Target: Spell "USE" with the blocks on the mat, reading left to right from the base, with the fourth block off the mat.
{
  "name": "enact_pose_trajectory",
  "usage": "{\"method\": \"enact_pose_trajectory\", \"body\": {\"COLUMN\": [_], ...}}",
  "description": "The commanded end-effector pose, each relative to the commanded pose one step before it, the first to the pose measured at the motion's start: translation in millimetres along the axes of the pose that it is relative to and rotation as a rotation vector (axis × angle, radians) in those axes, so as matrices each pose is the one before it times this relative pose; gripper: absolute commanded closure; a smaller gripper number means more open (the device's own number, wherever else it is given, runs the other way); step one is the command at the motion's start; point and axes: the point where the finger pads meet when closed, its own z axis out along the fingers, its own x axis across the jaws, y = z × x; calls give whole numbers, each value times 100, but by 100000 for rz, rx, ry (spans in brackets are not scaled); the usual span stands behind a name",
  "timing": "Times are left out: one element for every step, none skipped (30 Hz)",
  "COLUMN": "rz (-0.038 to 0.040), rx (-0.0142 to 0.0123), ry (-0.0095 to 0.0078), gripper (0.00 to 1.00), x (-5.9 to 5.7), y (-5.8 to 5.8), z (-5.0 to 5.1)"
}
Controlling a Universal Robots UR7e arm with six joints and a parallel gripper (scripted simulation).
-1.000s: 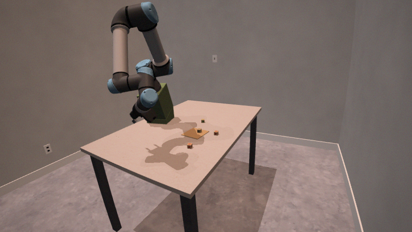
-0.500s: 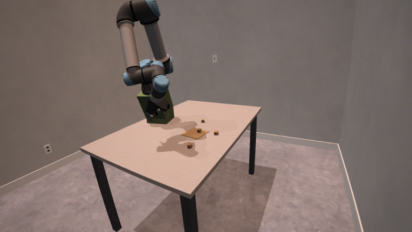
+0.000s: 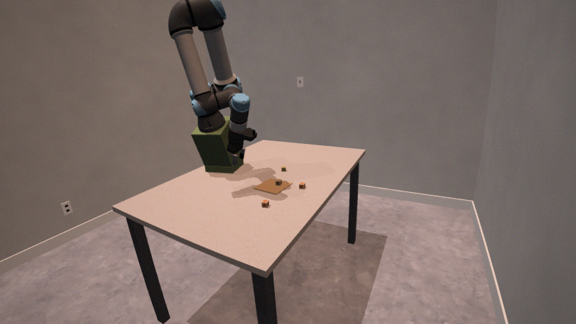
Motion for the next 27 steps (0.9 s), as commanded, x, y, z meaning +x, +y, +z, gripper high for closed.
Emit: {"method": "enact_pose_trajectory", "body": {"rz": [-459, 0, 0, -45, -20, -21, -26, -31, -36, -40, -43, -36, -33, -31, -28, -26, -23, -20, 0, 0, -17, -27, -48, -45, -36, -28, -20], "rx": [12261, 0, 0, 1711, 1520, 1517, 1527, 1534, 1539, 1542, 1532, 1343, 1326, 1331, 1334, 1335, 1333, 1329, 0, 0, 1322, 1288, 1243, 1229, 1227, 1222, 1215], "ry": [3934, 0, 0, 623, 661, 633, 587, 542, 496, 451, 417, 599, 602, 557, 513, 469, 426, 383, 0, 0, 342, 400, 552, 542, 498, 454, 412], "gripper": [0, 0, 0, 0, 0, 0, 0, 0, 0, 0, 0, 0, 0, 0, 0, 0, 0, 0, 0, 0, 0, 0, 0, 0, 0, 0, 0], "x": [-4764, 0, 0, -671, -601, -604, -610, -614, -616, -616, -610, -531, -528, -533, -537, -538, -538, -536, 0, 0, -533, -514, -490, -486, -489, -489, -489], "y": [-1541, 0, 0, -249, -286, -265, -234, -204, -175, -148, -129, -236, -237, -211, -186, -162, -138, -116, 0, 0, -94, -126, -206, -202, -180, -158, -136], "z": [1009, 0, 0, 181, 223, 212, 190, 168, 145, 122, 103, 169, 174, 161, 147, 133, 119, 105, 0, 0, 92, 96, 124, 125, 119, 112, 106]}}
